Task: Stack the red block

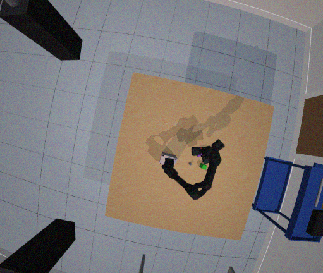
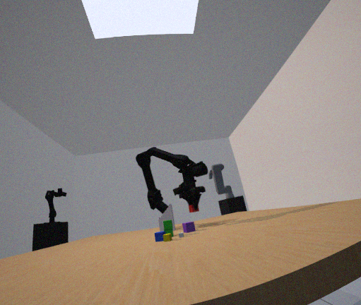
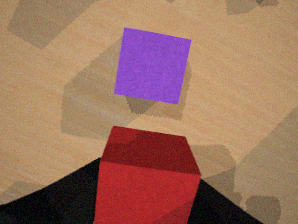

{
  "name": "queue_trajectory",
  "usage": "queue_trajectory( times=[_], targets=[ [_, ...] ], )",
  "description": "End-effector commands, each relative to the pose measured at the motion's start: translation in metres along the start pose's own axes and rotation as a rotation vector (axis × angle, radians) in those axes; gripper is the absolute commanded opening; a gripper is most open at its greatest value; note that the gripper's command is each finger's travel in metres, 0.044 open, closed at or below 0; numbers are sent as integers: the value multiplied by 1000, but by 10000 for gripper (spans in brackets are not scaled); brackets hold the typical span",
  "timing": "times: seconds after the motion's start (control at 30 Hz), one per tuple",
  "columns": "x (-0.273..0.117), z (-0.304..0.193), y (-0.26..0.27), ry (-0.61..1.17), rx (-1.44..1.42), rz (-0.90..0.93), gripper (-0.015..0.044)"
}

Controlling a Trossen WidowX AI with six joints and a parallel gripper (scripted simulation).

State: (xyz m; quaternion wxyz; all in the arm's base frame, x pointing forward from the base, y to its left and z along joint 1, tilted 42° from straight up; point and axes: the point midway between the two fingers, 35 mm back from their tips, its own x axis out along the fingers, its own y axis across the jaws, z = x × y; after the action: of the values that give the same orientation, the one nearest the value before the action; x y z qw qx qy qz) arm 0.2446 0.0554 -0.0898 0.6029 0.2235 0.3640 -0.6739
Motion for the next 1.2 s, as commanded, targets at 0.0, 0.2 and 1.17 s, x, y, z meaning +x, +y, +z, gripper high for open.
queue_trajectory(
  times=[0.0, 0.2, 1.17],
  targets=[
    [-22, 0, 2, 10, 8, 12, 0],
    [-32, 0, 1, 11, 8, 12, 0],
    [-30, 151, 25, 2, 10, 10, 0]
  ],
)
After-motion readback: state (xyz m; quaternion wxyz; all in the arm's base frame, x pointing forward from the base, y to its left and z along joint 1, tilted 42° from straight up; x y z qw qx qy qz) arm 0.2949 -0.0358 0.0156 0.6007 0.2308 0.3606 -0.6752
